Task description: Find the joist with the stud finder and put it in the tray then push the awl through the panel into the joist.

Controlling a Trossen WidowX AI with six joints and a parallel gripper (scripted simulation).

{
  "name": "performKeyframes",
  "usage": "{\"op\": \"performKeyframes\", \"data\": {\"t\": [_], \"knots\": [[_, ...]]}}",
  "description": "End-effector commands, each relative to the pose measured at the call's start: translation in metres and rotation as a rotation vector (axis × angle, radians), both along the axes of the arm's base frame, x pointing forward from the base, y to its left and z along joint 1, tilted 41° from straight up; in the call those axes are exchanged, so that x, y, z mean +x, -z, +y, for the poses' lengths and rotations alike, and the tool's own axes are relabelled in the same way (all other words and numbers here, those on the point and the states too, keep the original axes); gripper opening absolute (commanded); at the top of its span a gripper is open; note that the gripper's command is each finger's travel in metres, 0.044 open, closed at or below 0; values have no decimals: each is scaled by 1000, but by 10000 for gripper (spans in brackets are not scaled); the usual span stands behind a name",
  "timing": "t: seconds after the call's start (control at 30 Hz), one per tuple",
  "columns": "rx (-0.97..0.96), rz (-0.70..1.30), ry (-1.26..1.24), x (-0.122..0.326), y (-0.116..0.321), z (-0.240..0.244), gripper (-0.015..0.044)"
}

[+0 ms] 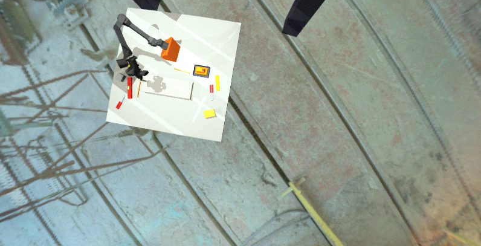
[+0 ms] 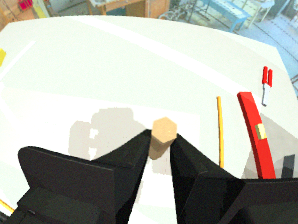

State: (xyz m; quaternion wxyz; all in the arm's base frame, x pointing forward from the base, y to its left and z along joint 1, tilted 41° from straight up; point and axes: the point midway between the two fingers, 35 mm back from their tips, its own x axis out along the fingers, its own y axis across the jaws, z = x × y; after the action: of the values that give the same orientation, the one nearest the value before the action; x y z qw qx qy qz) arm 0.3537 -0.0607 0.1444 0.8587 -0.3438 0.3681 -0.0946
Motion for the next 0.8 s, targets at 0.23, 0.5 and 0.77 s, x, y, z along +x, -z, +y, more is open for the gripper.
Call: {"op": "performKeyframes", "data": {"t": [0.23,0.5,0.77], "knots": [[4,-43,-36,2,-3,6,0],[4,-43,-36,3,2,2,0],[4,-43,-36,3,8,-3,0]]}}
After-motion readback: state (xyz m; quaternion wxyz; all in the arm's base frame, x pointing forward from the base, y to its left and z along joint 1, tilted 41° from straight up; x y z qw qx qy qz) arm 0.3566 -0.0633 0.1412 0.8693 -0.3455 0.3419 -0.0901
